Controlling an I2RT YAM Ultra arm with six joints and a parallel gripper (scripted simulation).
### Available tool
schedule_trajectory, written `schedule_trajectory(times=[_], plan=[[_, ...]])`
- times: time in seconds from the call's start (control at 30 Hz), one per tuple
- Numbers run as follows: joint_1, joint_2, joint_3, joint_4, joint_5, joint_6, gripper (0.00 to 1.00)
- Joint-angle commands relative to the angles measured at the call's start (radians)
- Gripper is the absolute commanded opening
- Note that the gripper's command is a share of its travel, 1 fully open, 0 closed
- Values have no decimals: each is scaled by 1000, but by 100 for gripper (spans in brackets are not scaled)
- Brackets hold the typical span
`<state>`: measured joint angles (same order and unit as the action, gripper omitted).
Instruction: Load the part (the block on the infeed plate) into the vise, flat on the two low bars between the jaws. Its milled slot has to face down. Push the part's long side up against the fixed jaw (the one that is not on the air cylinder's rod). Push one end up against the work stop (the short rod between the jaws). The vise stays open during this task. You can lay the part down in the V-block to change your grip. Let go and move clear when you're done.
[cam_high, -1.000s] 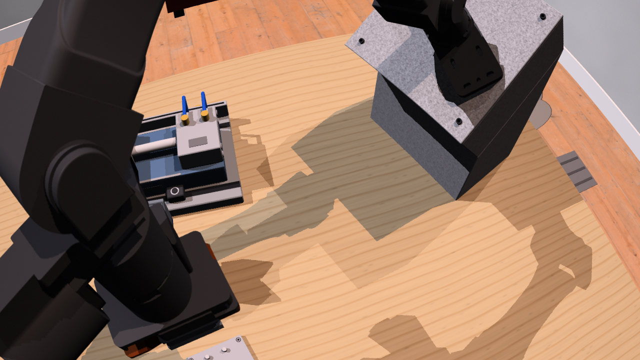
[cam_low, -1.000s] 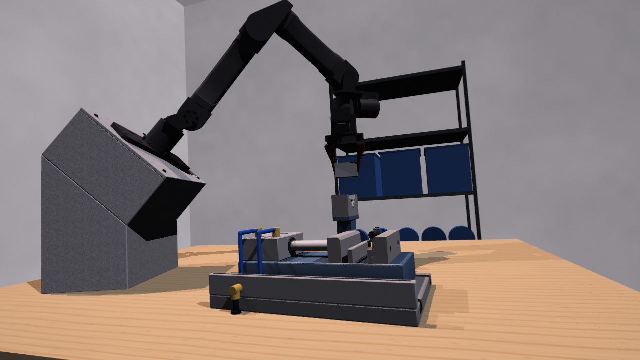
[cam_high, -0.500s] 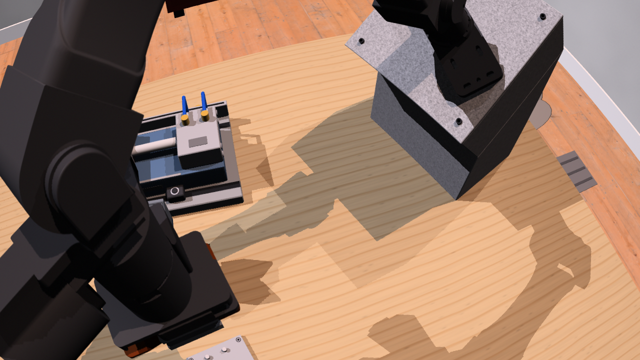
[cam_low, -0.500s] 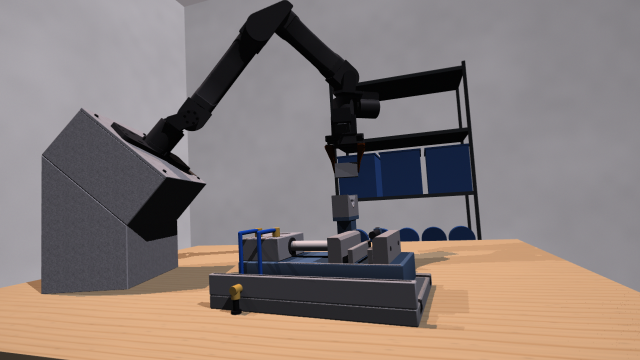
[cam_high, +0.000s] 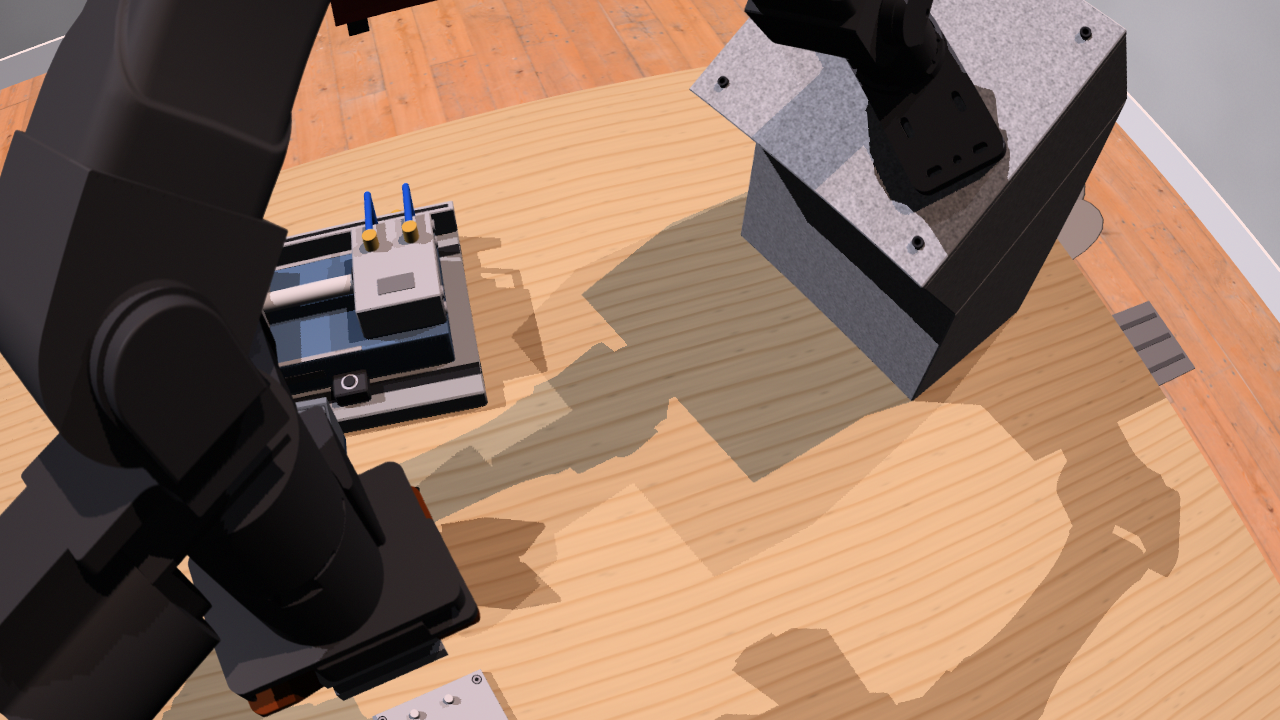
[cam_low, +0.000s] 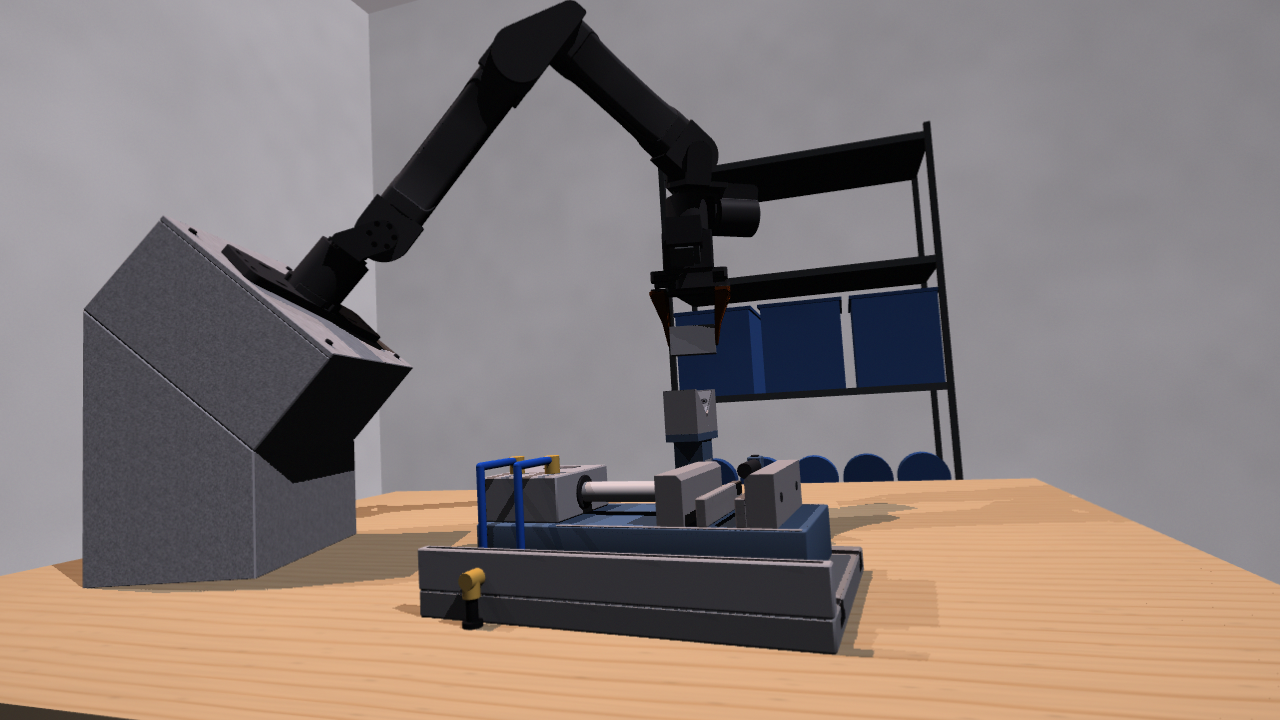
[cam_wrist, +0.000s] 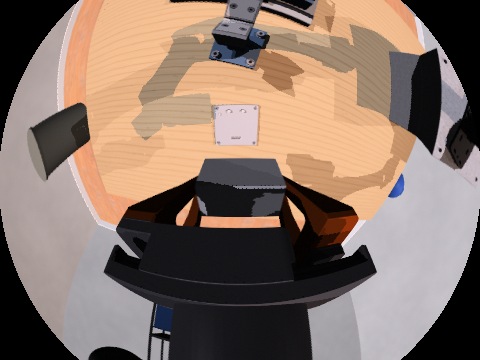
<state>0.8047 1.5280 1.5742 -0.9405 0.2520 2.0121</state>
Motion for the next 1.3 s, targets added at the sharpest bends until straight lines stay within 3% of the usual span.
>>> schedule_trajectory(times=[0.0,1.27], plan=[[16,-33,34,-17,14,-11,0],[-38,-40,3,-14,-16,-203,0]])
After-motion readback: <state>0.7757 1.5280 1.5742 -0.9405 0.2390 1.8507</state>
